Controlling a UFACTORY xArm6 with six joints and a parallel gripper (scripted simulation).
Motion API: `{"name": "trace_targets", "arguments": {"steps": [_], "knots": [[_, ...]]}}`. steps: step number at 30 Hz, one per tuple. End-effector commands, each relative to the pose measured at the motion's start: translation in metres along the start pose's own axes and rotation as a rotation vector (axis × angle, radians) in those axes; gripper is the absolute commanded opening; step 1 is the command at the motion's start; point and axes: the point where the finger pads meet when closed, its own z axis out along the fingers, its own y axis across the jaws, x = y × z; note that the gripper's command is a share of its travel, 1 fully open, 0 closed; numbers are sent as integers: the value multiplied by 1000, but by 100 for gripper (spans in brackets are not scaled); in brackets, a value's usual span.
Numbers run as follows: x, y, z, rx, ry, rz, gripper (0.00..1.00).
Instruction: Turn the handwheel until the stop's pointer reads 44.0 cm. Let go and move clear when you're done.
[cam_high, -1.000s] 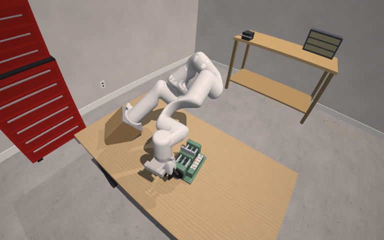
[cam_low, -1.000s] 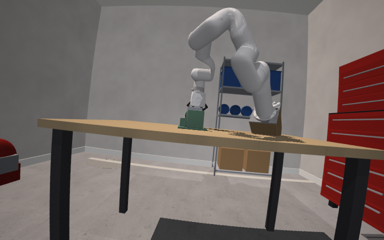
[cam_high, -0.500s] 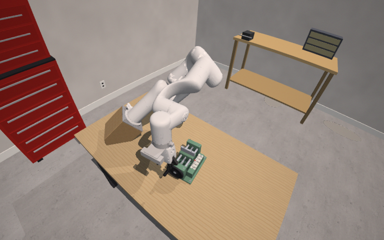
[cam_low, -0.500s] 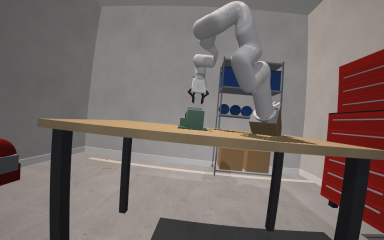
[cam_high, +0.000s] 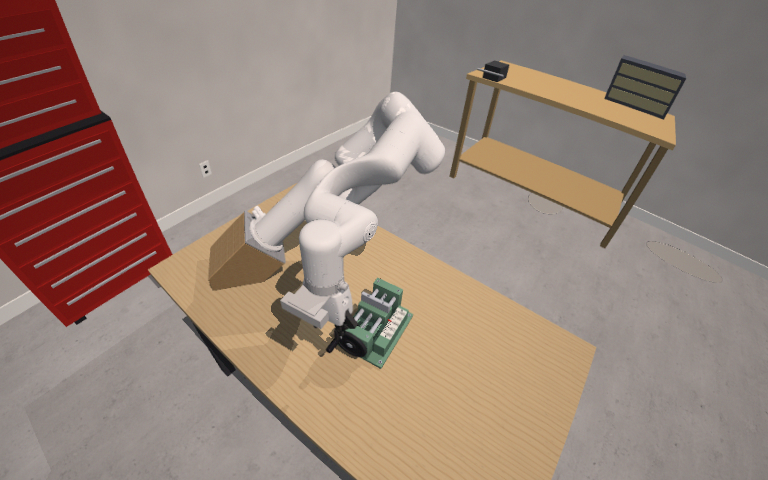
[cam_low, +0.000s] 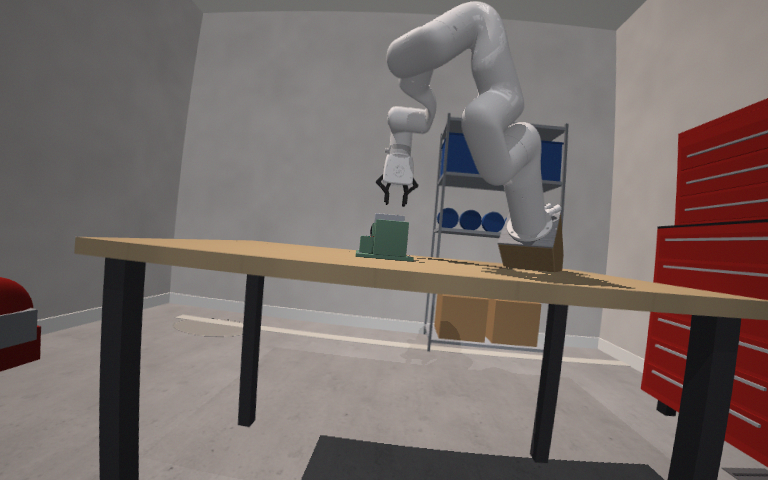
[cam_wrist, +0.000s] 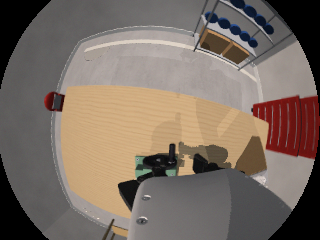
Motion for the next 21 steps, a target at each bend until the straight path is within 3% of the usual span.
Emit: {"name": "trace_targets", "arguments": {"steps": [1, 8, 10, 14, 21], "knots": [[-8, -3, -1, 2, 3, -2, 57], [-62, -16, -1, 2, 3, -2, 57], [-62, -16, -1, 2, 3, -2, 57], [-108, -28, -1, 2, 3, -2, 57], [-156, -40, -1, 2, 3, -2, 57]]}}
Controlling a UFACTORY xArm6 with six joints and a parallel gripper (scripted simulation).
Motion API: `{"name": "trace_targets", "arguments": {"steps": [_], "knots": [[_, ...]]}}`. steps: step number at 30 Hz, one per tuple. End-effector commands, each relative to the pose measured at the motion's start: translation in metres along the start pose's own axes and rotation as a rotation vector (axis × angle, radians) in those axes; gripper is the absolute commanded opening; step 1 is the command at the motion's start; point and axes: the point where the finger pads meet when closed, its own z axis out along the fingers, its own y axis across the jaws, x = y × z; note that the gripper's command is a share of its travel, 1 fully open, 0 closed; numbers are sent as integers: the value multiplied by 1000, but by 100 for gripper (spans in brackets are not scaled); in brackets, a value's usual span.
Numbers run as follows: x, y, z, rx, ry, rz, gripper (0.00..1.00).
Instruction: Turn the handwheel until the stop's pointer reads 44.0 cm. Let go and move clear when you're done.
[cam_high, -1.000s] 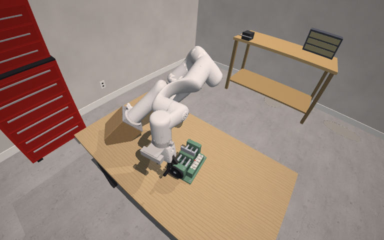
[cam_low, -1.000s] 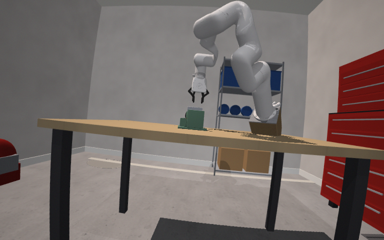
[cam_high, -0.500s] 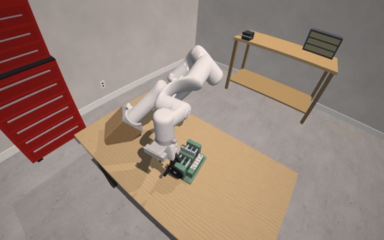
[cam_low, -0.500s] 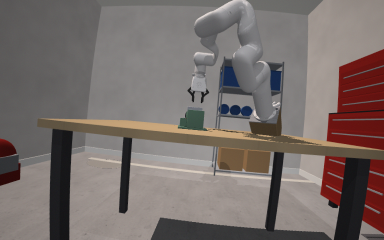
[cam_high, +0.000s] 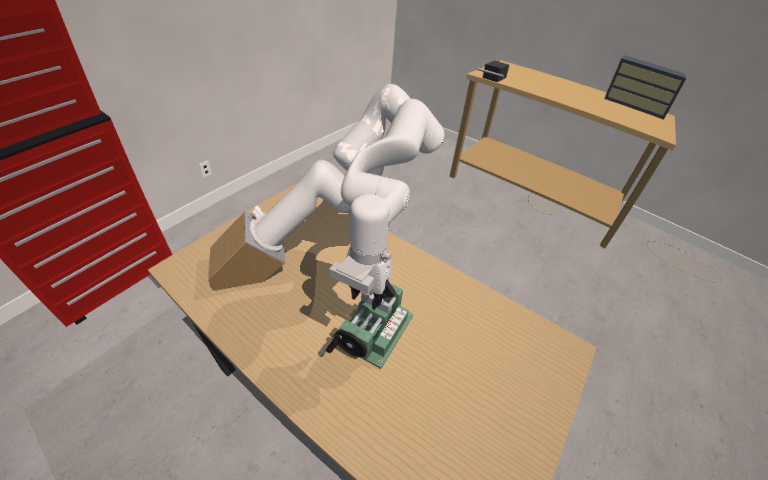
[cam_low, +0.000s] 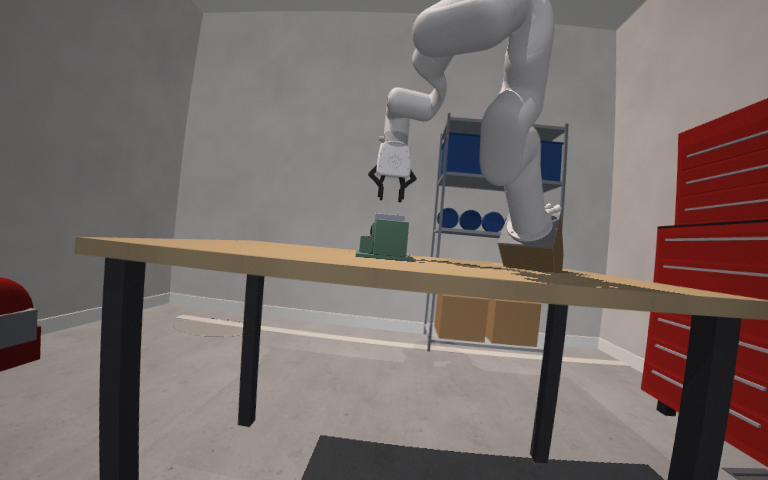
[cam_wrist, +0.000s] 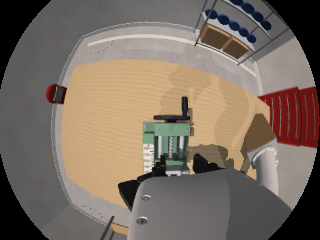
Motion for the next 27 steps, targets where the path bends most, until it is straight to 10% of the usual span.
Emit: {"name": "trace_targets", "arguments": {"steps": [1, 12, 27], "knots": [[-50, -13, -3, 2, 14, 3, 57], [-105, -27, -2, 2, 14, 3, 57], [-108, -28, 16, 2, 14, 3, 57]]}}
